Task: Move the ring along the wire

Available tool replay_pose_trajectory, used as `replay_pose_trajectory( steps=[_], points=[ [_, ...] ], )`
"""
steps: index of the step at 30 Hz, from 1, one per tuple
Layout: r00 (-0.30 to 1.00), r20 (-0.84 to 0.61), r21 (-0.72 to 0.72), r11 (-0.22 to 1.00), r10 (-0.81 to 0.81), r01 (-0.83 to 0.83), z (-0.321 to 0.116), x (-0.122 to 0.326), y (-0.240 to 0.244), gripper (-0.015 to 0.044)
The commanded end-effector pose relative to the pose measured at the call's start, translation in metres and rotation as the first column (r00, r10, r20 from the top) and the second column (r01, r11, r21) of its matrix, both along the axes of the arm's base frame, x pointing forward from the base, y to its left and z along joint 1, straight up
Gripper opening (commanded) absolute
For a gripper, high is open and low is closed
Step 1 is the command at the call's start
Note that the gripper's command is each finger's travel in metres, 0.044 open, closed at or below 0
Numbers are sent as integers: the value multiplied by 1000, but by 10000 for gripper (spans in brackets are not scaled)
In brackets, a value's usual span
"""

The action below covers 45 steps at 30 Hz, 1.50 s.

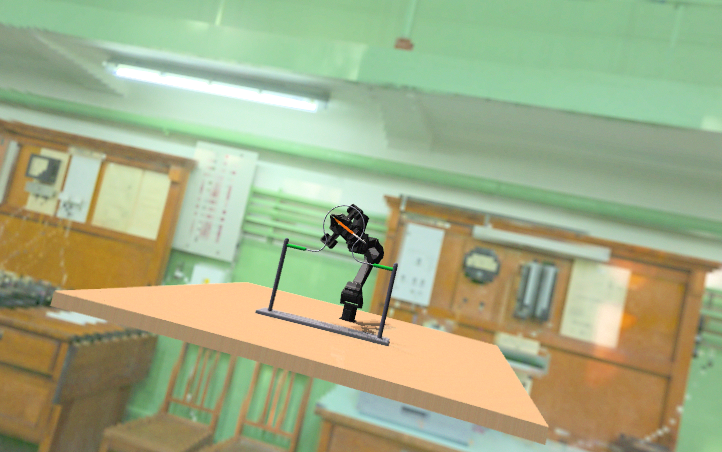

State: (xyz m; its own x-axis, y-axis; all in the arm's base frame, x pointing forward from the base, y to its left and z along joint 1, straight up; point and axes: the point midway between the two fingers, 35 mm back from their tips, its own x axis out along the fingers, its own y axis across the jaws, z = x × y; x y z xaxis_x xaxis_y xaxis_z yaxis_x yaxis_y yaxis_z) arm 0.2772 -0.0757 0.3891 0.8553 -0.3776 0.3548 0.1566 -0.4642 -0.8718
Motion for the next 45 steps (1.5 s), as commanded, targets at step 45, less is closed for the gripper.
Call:
replay_pose_trajectory(
  steps=[45],
  points=[
    [999,-35,529,848,19,3,-109,4,-27,-150]
  ],
)
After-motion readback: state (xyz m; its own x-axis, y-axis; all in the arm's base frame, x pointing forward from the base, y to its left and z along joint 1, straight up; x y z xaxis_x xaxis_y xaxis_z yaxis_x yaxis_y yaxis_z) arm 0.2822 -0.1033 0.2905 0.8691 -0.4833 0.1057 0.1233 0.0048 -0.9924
